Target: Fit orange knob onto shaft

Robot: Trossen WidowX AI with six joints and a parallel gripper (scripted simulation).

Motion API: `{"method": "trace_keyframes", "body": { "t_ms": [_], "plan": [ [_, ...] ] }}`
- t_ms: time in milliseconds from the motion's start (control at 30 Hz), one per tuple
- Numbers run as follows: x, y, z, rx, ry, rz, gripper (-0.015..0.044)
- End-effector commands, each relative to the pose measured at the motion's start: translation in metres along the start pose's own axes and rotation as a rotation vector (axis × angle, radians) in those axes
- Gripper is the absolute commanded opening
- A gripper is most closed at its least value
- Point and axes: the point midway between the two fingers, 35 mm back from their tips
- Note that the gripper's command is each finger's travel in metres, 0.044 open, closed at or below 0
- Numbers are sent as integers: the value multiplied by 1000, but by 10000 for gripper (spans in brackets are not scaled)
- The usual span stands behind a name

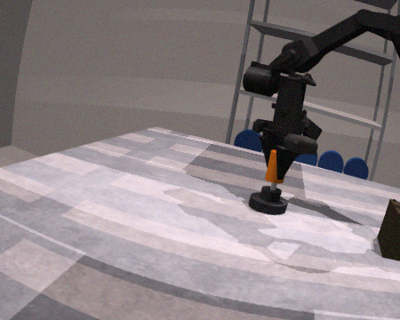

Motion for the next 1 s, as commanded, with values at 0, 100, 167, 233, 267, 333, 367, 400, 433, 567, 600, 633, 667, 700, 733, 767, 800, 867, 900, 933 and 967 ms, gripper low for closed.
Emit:
{"method": "trace_keyframes", "body": {
  "t_ms": [0,100,167,233,267,333,367,400,433,567,600,633,667,700,733,767,800,867,900,933,967],
  "plan": [
    [1,0,0,-1,1,3,0],
    [0,-1,1,-1,1,3,0],
    [0,-1,1,-1,1,3,0],
    [0,-2,1,-1,1,3,0],
    [0,-2,1,-1,1,3,0],
    [0,-3,1,-1,1,3,0],
    [0,-3,1,-1,1,3,0],
    [0,-3,1,-1,1,3,0],
    [0,-4,1,-1,1,3,0],
    [0,-5,1,-1,1,3,0],
    [0,-5,1,-1,1,3,0],
    [0,-6,1,-1,1,3,0],
    [0,-7,1,-1,0,3,0],
    [0,-8,1,-1,-1,3,0],
    [0,-9,1,-1,-1,3,0],
    [0,-10,1,-1,-1,3,0],
    [0,-11,1,-1,-1,3,0],
    [0,-12,1,-1,-1,3,0],
    [0,-13,1,-1,-1,3,0],
    [0,-14,1,-1,-1,3,0],
    [0,-15,1,-1,-1,3,0]
  ]
}}
Point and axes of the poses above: the point midway between the two fingers, 35 mm back from their tips, its own y axis back along the fingers, its own x axis across the jaws, z = x × y, and after that the axes turned 7 degrees about y, right-handed
